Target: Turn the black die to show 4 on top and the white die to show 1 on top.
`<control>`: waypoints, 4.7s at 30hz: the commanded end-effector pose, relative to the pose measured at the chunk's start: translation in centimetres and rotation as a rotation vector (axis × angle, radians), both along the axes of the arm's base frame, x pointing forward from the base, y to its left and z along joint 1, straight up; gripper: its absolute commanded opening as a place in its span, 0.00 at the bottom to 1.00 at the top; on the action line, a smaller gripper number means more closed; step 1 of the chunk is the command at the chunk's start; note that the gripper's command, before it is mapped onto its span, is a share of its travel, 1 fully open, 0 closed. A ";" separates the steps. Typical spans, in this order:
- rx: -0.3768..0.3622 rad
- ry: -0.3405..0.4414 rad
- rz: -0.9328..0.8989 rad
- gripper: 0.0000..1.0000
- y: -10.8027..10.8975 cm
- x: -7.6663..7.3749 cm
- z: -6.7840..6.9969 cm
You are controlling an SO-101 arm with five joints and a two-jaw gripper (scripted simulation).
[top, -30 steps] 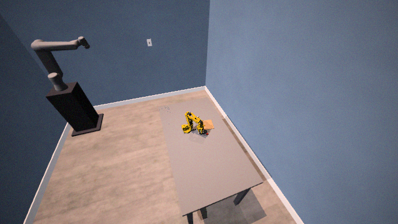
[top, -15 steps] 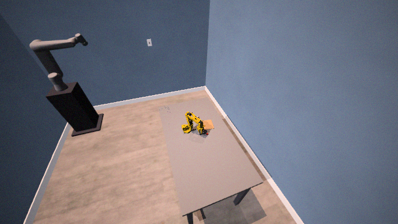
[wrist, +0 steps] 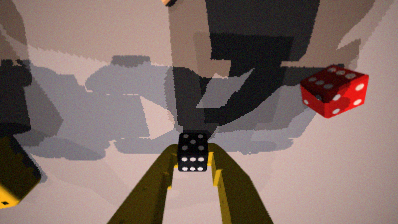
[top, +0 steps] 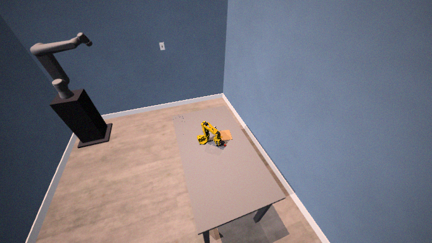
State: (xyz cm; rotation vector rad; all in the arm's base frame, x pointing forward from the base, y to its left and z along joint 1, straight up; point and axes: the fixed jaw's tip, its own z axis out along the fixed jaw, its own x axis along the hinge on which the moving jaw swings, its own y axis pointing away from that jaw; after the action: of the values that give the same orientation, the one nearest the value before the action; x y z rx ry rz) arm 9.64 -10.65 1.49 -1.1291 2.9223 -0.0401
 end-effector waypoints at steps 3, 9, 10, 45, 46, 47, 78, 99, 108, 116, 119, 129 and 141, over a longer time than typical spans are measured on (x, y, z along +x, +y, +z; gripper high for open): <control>-0.010 -0.010 -0.002 0.00 -0.2 0.0 0.0; -0.010 -0.010 -0.002 0.00 -0.2 0.0 -0.2; -0.010 -0.010 -0.002 0.00 -0.2 0.0 -0.2; -0.010 -0.010 -0.002 0.08 -0.2 0.0 -0.3; -0.010 -0.010 -0.002 0.08 -0.2 0.0 -0.3; -0.010 -0.010 -0.002 0.08 -0.2 0.0 -0.3; -0.010 -0.010 -0.002 0.27 -0.2 0.0 -0.3; -0.010 -0.010 -0.002 0.27 -0.4 0.2 2.7; -0.010 -0.010 -0.002 0.27 -0.2 0.0 5.2; -0.010 -0.010 -0.002 0.27 -0.1 -0.1 5.7; -0.010 -0.010 -0.002 0.27 -0.1 -0.1 5.7; -0.010 -0.010 -0.002 0.27 -0.1 -0.1 5.7; -0.042 -0.039 -0.002 0.27 -0.2 0.1 6.2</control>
State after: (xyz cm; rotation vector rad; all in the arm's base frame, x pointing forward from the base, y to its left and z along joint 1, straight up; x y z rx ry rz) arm 9.35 -10.32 6.61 -1.1321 2.9303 -0.0069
